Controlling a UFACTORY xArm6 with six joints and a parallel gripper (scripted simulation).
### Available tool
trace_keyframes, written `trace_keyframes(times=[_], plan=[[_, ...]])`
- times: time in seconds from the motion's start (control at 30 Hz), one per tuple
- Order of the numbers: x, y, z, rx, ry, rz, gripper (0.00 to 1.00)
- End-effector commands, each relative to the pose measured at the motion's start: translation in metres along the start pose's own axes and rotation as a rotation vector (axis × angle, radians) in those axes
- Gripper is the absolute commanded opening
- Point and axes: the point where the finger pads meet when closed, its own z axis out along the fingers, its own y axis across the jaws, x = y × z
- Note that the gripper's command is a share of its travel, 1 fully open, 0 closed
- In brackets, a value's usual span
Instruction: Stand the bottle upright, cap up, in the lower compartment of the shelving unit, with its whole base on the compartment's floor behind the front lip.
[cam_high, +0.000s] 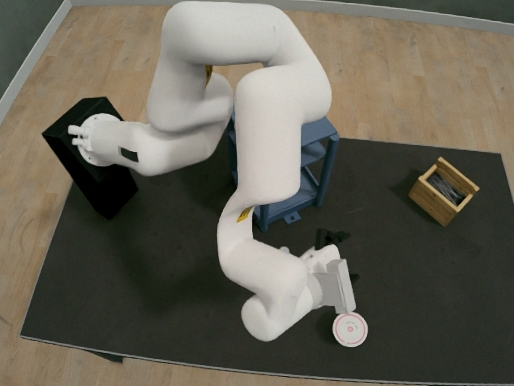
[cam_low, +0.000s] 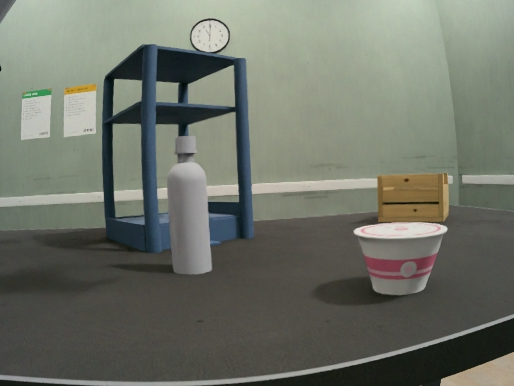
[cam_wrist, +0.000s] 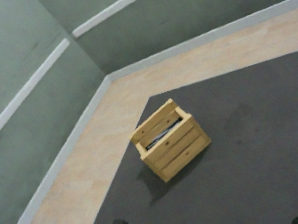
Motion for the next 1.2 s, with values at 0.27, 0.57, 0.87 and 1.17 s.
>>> trace_keyframes(times=[0.27,0.57,0.87,1.17], plan=[[-0.017,-0.007,0.002,0.040,-0.138,-0.215,1.00],[-0.029,-0.011,0.003,0.066,-0.225,-0.350,1.00],[-0.045,-0.017,0.007,0.096,-0.336,-0.511,1.00],[-0.056,-0.021,0.008,0.121,-0.420,-0.637,1.00]])
